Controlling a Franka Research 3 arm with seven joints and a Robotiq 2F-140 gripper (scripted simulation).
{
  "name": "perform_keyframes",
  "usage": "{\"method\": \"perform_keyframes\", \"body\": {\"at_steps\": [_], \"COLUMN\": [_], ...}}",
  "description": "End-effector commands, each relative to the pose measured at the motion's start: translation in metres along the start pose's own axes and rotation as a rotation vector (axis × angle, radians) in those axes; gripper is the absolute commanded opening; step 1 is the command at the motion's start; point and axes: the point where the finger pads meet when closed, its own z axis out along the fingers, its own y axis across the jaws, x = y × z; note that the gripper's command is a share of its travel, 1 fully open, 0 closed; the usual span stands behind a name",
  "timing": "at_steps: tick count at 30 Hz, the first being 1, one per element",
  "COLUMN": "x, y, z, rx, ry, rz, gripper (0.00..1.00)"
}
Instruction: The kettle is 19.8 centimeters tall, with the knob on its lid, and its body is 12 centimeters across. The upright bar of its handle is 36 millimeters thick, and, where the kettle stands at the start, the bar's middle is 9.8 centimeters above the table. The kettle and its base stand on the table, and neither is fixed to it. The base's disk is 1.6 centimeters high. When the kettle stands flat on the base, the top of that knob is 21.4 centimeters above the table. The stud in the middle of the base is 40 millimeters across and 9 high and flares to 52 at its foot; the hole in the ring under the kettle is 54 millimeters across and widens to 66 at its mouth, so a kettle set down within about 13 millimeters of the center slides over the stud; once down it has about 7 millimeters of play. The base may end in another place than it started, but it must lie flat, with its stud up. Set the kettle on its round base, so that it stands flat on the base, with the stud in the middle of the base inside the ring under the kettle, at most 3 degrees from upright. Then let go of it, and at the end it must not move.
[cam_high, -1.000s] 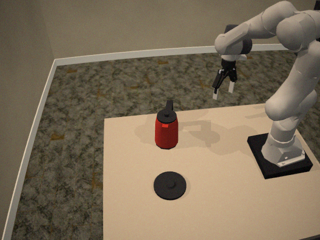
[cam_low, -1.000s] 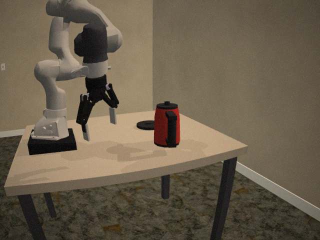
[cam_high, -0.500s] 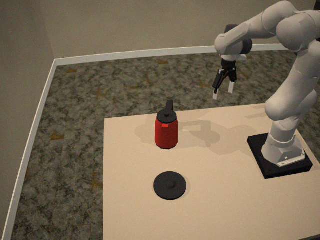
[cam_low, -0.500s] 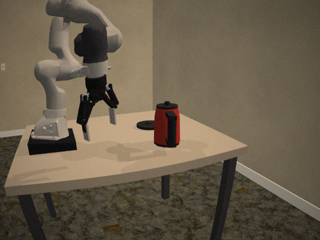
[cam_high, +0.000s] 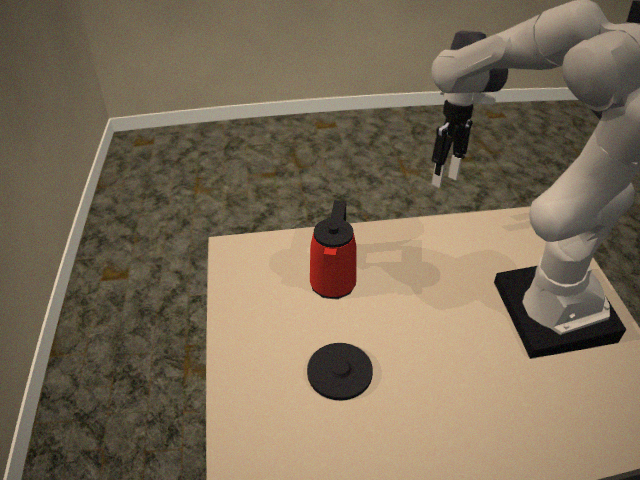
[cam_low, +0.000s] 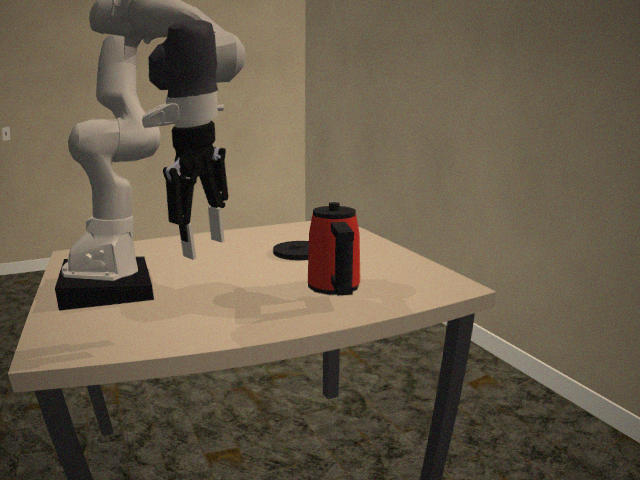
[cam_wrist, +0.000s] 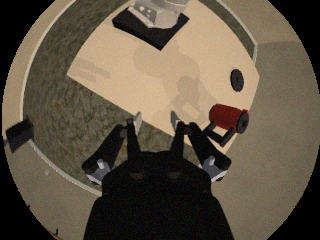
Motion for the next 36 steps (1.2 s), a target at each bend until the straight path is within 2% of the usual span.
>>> {"method": "perform_keyframes", "body": {"at_steps": [1,9,15,23,36], "x": [0.011,0.017,0.02,0.021,0.015], "y": [0.004,0.016,0.022,0.023,0.029], "z": [-0.013,-0.086,-0.12,-0.131,-0.13], "rx": [-0.01,-0.01,-0.01,-0.01,-0.001], "ry": [0.03,0.03,0.03,0.03,0.031], "rz": [0.015,0.015,0.015,0.015,-0.047], "gripper": [0.47,0.47,0.47,0.47,0.47]}}
